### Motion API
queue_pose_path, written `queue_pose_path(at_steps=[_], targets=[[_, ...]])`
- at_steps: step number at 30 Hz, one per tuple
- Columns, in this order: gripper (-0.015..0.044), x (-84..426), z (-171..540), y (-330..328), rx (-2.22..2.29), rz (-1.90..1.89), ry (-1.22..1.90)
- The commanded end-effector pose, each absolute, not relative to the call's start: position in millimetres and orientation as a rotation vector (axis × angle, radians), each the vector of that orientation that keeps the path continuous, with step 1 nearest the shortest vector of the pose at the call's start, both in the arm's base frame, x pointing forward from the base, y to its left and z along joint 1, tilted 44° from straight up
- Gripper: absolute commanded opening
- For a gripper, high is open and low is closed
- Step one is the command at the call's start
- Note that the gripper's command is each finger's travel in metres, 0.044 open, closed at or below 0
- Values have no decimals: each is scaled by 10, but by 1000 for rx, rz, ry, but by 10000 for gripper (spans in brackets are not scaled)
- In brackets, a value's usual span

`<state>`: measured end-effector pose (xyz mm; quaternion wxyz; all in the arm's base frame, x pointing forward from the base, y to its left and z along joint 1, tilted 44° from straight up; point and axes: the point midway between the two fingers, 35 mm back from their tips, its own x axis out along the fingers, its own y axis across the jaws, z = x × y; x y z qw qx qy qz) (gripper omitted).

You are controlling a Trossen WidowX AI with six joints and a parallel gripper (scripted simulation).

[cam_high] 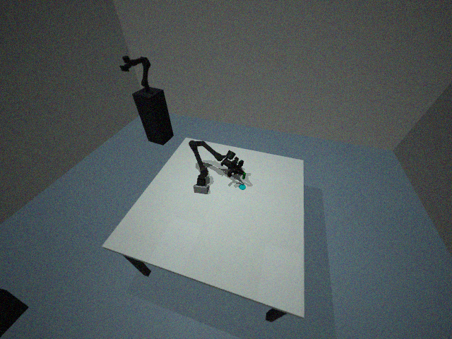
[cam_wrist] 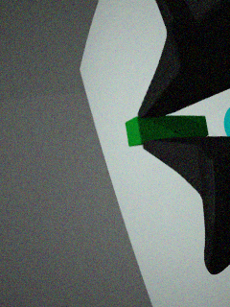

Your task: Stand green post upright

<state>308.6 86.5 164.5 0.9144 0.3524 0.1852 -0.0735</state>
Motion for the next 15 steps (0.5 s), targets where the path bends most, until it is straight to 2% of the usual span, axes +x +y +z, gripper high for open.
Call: queue_pose_path(at_steps=[1,15], targets=[[23,3073,1620,854,726,-157,382],[23,3052,1383,1085,730,-160,389]])
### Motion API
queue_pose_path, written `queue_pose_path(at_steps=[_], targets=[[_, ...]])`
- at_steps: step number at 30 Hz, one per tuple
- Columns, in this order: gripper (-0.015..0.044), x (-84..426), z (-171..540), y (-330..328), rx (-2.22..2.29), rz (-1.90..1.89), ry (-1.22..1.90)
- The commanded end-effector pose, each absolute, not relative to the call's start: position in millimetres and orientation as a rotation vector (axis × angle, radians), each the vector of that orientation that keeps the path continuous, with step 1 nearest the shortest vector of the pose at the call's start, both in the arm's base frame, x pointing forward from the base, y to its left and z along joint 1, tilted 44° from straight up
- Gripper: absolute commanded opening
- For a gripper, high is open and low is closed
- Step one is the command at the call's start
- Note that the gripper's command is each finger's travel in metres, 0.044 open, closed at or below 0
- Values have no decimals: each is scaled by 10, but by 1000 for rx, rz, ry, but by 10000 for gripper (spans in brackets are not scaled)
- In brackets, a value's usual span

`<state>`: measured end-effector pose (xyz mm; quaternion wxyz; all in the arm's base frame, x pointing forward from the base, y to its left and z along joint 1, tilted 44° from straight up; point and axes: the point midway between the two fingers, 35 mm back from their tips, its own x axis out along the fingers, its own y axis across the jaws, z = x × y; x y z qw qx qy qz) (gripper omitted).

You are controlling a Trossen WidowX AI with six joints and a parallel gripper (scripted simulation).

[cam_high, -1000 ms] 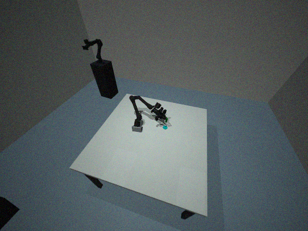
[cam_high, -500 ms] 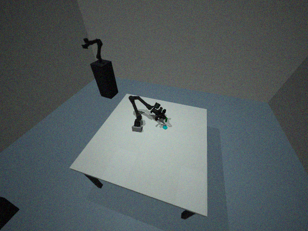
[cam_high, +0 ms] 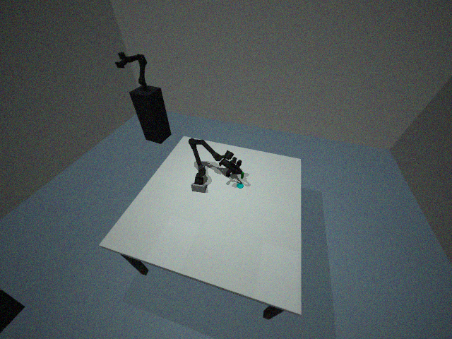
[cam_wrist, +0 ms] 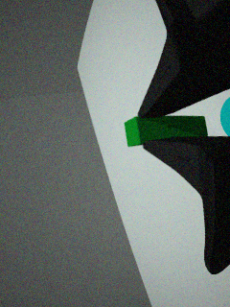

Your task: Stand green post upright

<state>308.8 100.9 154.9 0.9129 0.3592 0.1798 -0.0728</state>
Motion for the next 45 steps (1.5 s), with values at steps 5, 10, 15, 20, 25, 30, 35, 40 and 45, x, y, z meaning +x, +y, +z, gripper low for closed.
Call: queue_pose_path(at_steps=[5,10,15,20,25,30,35,40,45], targets=[[23,3007,1227,1231,731,-160,390],[23,2941,1074,1367,730,-159,388],[23,2883,971,1452,730,-157,385],[23,2873,935,1487,731,-155,385],[23,2847,849,1566,735,-150,384],[23,2847,849,1566,735,-150,384],[23,2847,849,1566,735,-150,384],[127,2847,849,1566,735,-150,384],[259,2847,849,1566,735,-150,384]])
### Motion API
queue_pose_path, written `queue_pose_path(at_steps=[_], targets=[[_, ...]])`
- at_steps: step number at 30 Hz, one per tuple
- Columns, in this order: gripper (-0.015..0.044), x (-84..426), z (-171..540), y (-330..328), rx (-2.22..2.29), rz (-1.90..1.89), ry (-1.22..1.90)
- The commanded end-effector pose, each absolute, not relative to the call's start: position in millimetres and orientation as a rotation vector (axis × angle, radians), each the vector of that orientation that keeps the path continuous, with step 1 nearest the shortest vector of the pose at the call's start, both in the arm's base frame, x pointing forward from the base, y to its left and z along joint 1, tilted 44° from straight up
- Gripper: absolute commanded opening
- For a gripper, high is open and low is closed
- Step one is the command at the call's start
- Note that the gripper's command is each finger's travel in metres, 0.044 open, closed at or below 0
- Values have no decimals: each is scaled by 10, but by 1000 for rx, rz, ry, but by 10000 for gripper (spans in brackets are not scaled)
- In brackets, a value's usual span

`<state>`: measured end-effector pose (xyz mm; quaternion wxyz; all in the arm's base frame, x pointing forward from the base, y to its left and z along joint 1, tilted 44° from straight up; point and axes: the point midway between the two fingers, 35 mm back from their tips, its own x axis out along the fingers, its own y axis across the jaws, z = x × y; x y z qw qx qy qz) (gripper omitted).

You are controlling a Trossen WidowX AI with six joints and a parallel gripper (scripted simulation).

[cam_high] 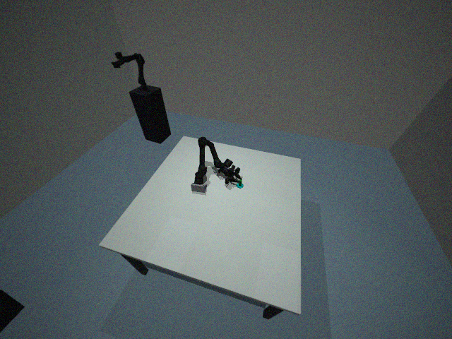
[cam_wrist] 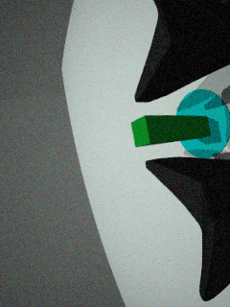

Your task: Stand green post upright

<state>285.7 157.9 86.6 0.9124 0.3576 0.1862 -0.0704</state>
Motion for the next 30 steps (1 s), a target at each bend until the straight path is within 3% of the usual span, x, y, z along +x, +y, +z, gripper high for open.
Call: queue_pose_path(at_steps=[1,6,21,30], targets=[[285,2847,849,1566,735,-150,384],[400,2847,849,1566,735,-150,384],[400,3032,1450,1014,728,-157,383],[400,3149,1413,1010,636,-153,510]])
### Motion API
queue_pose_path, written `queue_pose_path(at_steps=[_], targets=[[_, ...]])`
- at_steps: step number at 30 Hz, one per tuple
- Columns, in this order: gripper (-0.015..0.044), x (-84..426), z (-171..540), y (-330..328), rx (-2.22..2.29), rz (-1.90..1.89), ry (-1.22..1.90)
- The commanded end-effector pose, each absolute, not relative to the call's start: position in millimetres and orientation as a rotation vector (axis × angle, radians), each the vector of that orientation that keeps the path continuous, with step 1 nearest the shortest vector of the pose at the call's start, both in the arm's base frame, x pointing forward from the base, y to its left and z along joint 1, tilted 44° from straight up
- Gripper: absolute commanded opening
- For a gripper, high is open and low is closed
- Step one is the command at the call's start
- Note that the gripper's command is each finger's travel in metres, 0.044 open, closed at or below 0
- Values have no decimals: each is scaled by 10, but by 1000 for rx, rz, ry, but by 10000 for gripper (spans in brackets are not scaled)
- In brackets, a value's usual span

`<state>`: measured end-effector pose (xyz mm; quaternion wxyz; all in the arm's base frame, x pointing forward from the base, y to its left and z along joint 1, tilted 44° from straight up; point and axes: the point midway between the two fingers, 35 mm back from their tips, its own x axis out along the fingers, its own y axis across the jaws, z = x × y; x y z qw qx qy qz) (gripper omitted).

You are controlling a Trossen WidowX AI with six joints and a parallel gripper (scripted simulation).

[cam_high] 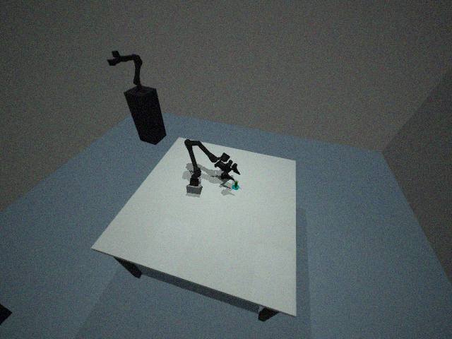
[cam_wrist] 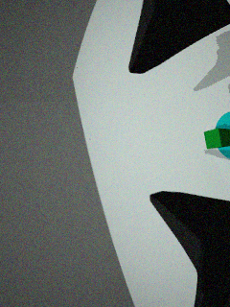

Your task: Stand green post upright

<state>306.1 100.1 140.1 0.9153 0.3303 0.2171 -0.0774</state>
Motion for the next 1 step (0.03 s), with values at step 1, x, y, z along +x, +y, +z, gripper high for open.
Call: queue_pose_path(at_steps=[1], targets=[[400,3178,1394,1014,613,-151,547]])
